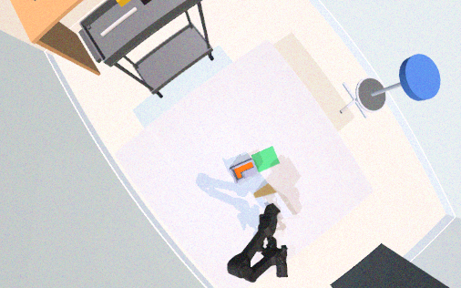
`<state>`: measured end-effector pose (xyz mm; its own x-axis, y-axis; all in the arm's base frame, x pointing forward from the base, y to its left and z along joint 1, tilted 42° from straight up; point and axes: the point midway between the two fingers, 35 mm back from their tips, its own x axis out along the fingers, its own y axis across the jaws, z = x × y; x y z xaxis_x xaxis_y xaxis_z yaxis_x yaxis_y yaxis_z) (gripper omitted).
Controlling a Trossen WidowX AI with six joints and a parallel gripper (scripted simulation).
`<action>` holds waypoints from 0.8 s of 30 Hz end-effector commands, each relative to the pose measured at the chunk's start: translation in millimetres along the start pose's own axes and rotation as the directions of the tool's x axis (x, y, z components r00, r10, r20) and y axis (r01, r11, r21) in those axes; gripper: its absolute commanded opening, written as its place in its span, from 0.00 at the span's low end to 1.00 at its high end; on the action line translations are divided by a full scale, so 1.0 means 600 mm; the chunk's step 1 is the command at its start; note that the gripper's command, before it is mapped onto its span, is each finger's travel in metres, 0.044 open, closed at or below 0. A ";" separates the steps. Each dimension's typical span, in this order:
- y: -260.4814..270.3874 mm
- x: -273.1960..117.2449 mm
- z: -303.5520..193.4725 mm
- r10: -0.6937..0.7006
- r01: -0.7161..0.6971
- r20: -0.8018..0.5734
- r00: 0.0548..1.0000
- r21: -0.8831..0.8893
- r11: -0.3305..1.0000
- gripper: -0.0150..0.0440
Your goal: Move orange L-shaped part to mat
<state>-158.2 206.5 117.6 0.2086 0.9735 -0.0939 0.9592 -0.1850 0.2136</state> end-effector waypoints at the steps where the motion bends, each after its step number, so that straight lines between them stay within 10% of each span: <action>1: 0.000 0.001 0.000 0.001 -0.001 0.001 1.000 0.004 1.000 0.89; 9: 0.014 0.050 -0.009 0.058 -0.074 0.077 0.995 0.230 0.970 0.56; 24: 0.180 0.231 -0.059 0.294 -0.385 0.283 0.913 0.838 0.388 0.56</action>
<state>-53.1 317.1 153.2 0.4972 0.8191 -0.2863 0.5583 -0.5546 -0.6170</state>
